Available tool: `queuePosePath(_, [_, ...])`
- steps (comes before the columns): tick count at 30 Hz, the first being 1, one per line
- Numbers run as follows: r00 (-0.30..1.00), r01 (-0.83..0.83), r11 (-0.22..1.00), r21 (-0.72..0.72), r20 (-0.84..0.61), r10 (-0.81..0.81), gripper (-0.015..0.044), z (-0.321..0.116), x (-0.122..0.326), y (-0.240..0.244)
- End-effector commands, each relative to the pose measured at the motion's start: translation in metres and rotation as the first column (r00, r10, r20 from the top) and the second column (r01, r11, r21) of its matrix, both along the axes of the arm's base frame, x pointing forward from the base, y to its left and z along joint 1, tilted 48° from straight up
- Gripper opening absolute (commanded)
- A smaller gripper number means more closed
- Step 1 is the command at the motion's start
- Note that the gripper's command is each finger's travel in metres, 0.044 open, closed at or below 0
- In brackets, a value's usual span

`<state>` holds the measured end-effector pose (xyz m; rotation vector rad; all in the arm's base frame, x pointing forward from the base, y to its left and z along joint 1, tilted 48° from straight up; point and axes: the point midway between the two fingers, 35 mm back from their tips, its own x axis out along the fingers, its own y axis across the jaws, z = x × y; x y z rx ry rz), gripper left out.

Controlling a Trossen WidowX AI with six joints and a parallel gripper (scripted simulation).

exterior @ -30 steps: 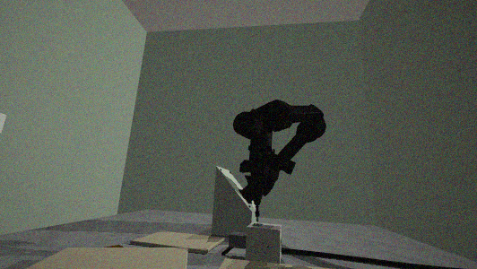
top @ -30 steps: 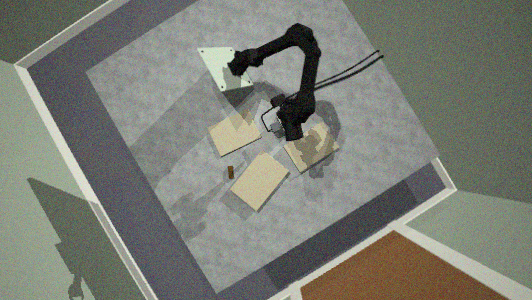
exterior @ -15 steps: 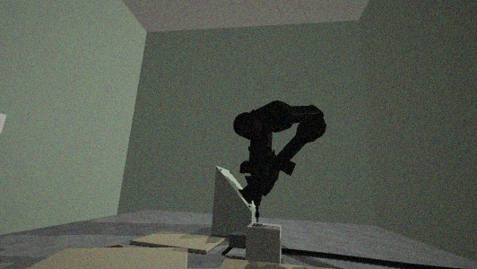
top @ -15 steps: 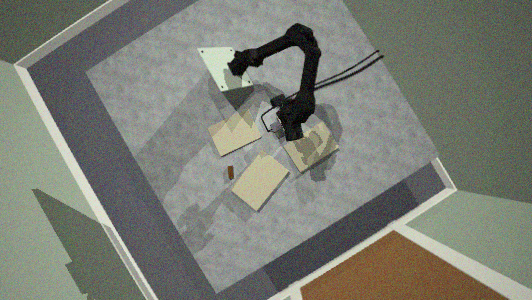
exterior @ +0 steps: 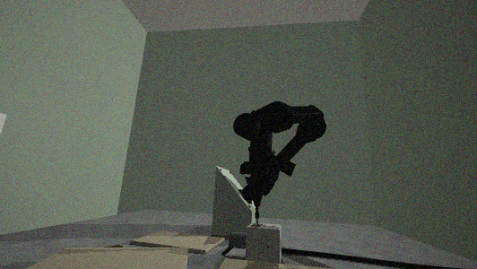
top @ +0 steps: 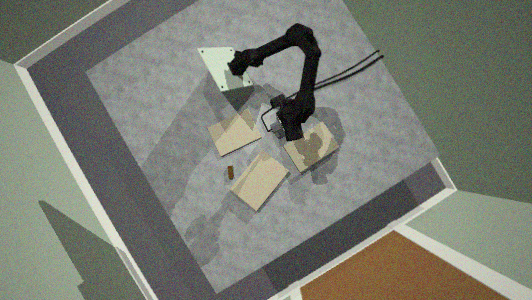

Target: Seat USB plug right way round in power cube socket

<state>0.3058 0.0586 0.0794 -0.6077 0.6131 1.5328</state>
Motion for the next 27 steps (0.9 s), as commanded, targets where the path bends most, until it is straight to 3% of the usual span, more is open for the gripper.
queuePosePath(1, [1.0, -0.001, 1.0, -0.002, -0.001, 0.001, 0.0, -0.0004, -0.0003, 0.0011])
queuePosePath(27, [1.0, -0.001, 1.0, -0.002, -0.001, 0.001, 0.0, -0.0025, -0.0005, 0.0034])
